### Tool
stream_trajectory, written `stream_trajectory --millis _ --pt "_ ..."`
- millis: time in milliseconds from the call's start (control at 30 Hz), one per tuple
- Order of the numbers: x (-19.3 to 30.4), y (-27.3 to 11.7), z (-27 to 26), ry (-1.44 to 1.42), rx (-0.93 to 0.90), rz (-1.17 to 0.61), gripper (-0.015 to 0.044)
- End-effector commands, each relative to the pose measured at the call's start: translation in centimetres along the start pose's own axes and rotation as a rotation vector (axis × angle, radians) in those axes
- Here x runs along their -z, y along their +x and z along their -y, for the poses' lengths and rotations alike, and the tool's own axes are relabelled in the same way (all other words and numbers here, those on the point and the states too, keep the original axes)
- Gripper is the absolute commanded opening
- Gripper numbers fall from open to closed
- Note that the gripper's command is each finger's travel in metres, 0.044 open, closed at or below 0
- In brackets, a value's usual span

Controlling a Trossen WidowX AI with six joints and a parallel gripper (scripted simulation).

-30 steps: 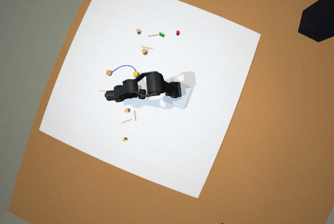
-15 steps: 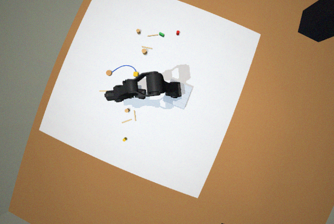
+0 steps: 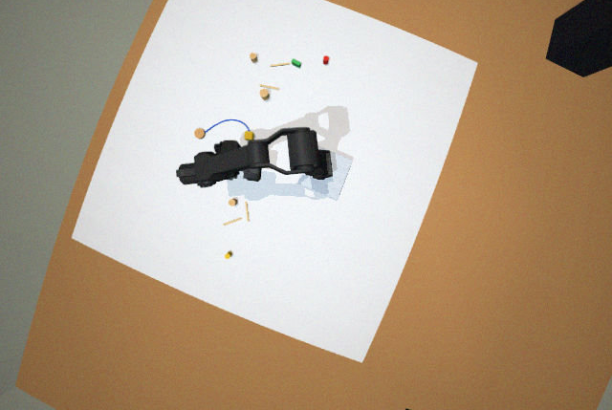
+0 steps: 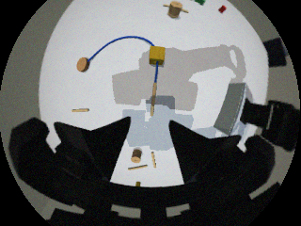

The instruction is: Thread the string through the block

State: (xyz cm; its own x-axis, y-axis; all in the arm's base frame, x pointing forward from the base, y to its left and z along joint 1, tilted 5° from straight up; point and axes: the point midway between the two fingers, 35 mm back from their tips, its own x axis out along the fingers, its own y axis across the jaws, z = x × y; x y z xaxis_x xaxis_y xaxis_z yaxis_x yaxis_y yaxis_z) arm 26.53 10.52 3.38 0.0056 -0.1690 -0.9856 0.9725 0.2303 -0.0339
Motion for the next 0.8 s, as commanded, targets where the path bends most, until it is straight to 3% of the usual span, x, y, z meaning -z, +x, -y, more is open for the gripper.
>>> stream_trajectory --millis 0,100,767 --pt "0.0 -0.1 -0.1 0.001 -0.007 -0.002 0.0368" --pt "-0.3 -2.1 -0.1 0.0 -0.003 -0.001 0.044" --pt "-0.4 -2.7 -0.2 0.0 -0.007 -0.002 0.044"
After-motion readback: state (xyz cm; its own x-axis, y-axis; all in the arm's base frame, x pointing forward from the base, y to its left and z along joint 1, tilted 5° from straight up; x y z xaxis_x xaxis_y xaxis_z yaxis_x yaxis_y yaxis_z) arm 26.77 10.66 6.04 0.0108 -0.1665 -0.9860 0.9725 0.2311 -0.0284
